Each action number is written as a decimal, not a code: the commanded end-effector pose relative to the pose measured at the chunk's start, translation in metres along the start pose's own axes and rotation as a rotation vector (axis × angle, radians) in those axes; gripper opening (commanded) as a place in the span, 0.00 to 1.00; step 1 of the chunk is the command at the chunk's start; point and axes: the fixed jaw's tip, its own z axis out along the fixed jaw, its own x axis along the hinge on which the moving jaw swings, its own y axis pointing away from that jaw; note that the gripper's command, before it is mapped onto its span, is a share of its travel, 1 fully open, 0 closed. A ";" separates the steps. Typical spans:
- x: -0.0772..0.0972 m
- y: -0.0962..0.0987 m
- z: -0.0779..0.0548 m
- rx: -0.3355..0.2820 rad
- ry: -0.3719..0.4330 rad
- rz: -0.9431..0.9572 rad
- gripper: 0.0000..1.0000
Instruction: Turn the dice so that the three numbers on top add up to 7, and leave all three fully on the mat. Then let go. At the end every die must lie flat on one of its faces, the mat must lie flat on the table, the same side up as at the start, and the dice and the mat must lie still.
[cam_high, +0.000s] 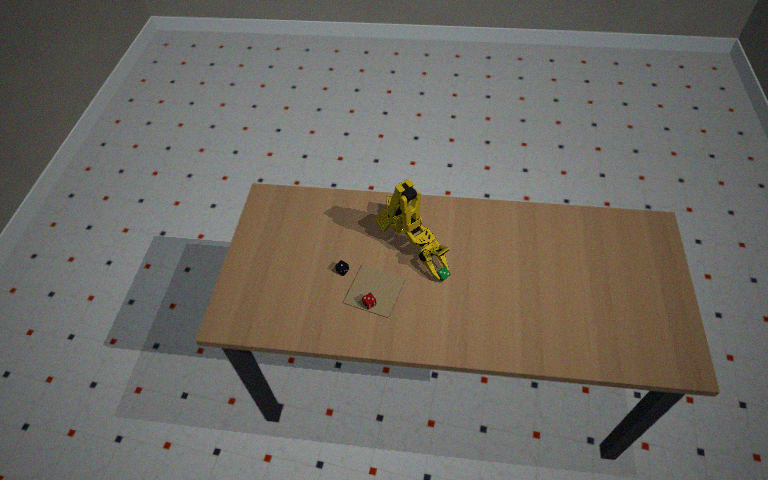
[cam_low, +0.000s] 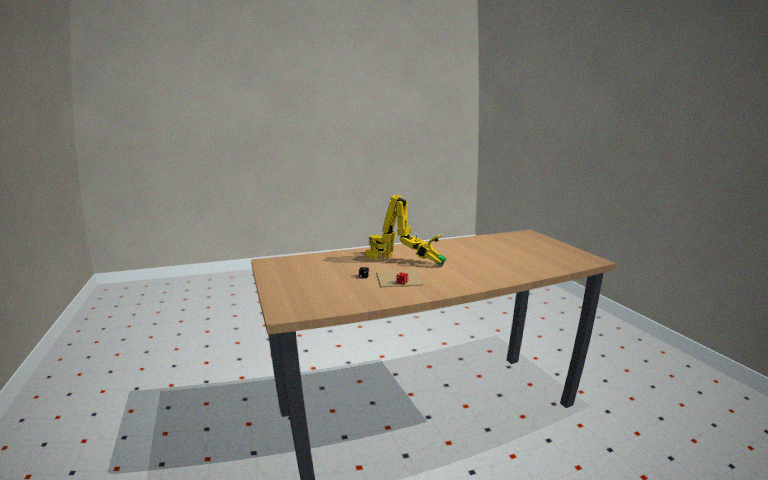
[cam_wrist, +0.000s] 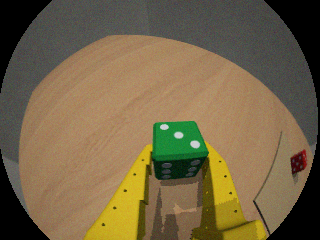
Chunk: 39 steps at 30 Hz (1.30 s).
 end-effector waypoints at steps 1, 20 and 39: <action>-0.009 0.003 0.002 -0.011 -0.047 -0.016 0.12; -0.009 0.003 0.002 -0.011 -0.047 -0.015 0.22; -0.009 0.003 0.002 -0.011 -0.047 -0.015 0.36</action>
